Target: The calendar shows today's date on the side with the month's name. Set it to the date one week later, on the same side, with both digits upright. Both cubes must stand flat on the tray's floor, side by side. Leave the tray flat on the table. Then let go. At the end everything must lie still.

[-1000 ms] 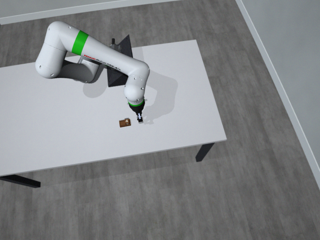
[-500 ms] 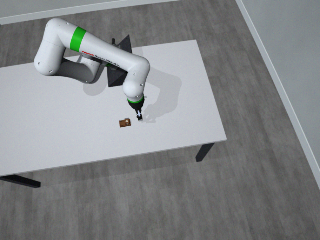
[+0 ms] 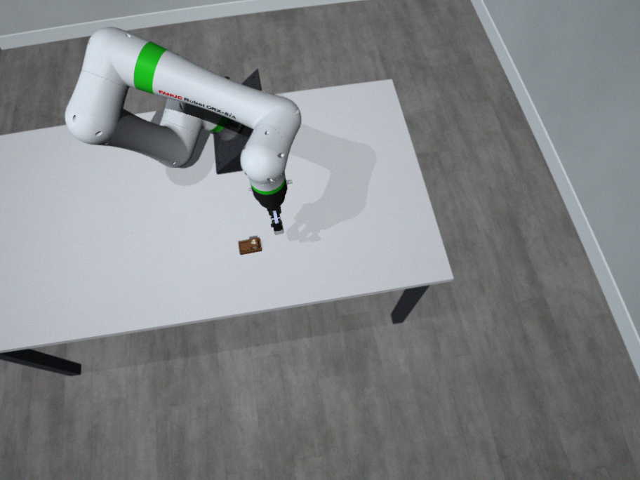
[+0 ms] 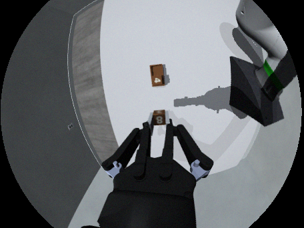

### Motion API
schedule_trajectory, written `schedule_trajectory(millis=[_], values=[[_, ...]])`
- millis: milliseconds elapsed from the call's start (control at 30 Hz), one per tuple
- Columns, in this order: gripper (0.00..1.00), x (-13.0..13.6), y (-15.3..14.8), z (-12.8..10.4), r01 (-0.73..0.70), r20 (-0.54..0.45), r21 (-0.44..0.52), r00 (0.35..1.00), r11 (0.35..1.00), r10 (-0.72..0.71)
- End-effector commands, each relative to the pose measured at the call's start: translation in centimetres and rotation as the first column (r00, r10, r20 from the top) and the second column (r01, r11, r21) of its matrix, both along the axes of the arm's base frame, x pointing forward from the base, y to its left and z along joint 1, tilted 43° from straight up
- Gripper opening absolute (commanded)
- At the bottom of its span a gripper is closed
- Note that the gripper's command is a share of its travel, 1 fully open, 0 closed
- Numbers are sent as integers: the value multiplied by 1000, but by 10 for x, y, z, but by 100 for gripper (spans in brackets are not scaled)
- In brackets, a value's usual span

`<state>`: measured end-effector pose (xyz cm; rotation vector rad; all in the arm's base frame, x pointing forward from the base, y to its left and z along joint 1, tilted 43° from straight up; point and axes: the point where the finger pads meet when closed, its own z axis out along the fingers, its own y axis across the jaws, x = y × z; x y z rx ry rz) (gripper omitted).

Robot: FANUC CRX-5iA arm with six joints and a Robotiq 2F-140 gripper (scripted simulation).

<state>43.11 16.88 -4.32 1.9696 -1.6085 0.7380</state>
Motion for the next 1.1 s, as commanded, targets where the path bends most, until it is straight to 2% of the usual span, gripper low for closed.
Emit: schedule_trajectory(millis=[0,200,267,333,400,433,467,500,567,1067], values=[[16,0,0,0,0,0,0,1000,1000,0],[16,0,0,1,0,0,0,1000,1000,0],[16,5,-15,20,2,2,2,1000,1000,-2],[16,12,-47,57,8,8,3,1000,1000,-8],[16,12,-47,57,8,8,3,1000,1000,-8],[16,14,-63,73,11,11,3,1000,1000,-11],[16,14,-63,73,11,11,3,1000,1000,-11],[16,15,-75,85,13,13,2,1000,1000,-13],[16,15,-81,90,15,14,2,1000,1000,-15],[16,15,-82,91,15,14,2,1000,1000,-15]])
